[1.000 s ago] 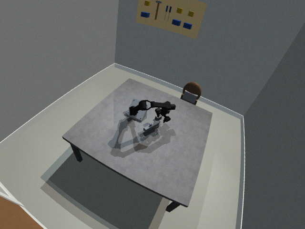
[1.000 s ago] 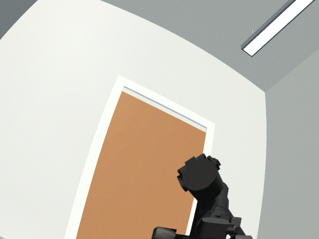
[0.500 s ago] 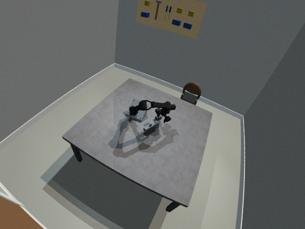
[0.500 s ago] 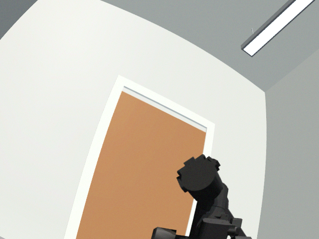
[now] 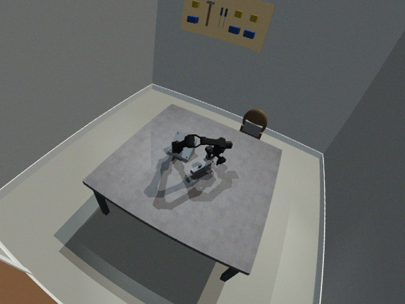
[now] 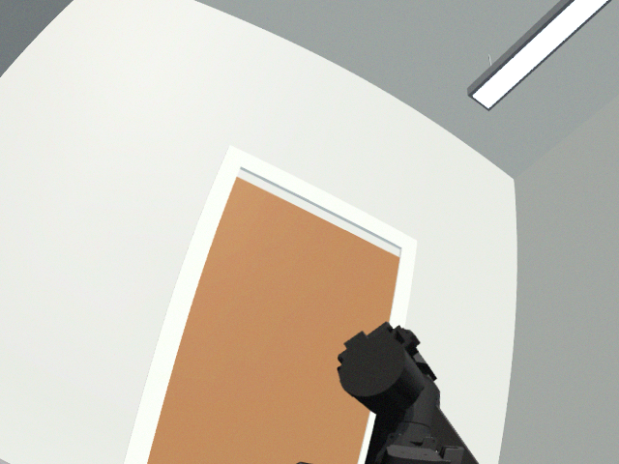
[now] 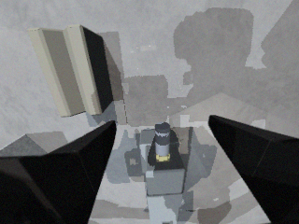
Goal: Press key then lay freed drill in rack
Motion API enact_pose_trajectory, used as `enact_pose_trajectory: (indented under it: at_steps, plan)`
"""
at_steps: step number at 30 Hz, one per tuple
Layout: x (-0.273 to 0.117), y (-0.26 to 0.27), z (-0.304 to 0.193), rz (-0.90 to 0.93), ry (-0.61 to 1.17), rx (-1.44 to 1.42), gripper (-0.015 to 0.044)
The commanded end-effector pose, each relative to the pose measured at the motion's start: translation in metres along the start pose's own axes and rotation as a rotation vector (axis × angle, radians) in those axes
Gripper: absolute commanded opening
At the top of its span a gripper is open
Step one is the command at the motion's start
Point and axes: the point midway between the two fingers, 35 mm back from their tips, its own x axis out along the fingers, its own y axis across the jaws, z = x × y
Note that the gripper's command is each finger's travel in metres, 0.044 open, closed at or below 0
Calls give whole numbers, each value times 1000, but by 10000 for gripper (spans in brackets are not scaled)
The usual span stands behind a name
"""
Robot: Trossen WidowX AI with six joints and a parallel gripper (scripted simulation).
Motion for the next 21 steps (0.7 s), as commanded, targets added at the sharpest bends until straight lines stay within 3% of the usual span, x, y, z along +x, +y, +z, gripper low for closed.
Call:
enact_pose_trajectory:
  at_steps: [1,16,21]
  plan:
    - [7,0,-3,-2,3,-3,440]
    - [28,1,-10,-3,5,-2,440]
    - [24,1,-8,0,3,0,309]
